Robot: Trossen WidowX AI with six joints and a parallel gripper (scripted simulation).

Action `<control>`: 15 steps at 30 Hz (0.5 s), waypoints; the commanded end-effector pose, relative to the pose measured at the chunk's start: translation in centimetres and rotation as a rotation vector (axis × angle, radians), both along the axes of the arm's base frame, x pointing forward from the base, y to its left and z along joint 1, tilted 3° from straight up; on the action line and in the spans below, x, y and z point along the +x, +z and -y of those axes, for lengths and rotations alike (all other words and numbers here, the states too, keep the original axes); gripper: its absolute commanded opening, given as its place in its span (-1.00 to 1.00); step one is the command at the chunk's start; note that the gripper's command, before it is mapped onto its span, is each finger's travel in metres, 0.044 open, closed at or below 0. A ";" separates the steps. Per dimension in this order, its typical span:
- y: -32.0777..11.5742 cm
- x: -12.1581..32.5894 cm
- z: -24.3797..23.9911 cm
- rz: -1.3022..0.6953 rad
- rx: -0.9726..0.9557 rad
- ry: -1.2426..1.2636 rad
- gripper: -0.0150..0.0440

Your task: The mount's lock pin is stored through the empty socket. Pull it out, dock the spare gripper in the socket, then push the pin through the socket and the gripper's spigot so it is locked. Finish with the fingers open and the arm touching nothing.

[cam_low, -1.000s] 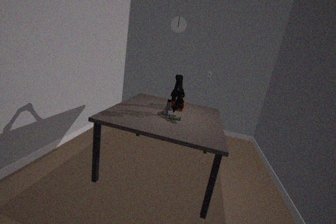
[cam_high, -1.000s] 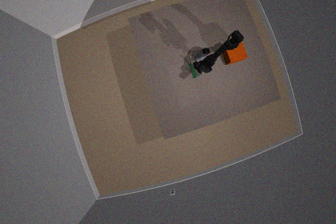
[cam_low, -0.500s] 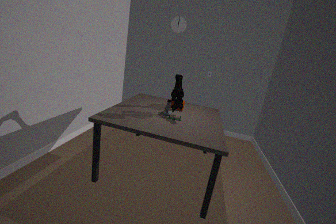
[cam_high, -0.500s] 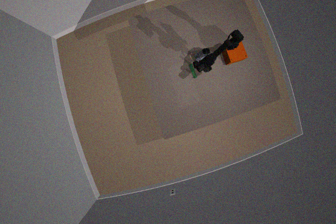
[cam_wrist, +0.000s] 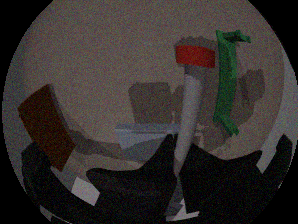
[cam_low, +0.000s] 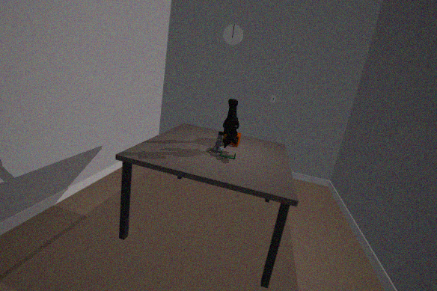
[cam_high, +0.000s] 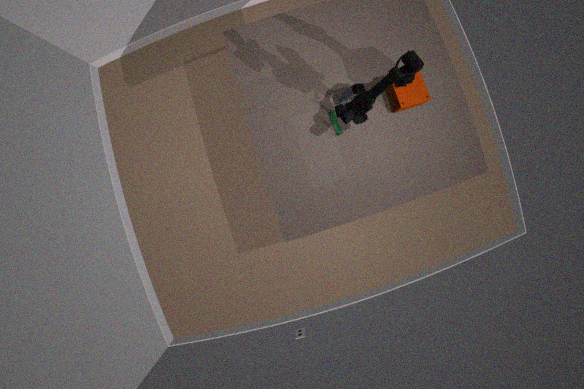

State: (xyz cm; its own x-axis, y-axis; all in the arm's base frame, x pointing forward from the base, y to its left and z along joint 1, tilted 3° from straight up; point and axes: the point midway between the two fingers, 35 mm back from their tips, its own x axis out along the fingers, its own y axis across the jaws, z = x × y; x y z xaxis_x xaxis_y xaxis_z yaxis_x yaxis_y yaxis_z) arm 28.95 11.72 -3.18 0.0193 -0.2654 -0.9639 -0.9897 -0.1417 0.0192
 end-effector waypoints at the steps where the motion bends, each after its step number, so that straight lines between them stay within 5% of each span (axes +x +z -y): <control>1: 0.0 0.1 0.4 0.001 -0.003 0.002 -0.49; 15: 0.0 0.2 0.9 -0.002 -0.003 0.002 -0.49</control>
State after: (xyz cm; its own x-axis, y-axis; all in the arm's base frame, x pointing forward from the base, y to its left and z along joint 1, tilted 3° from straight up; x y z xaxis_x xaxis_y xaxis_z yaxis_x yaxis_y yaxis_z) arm 29.06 11.02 -3.16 0.0161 -0.2655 -0.9640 -0.9897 -0.1412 0.0224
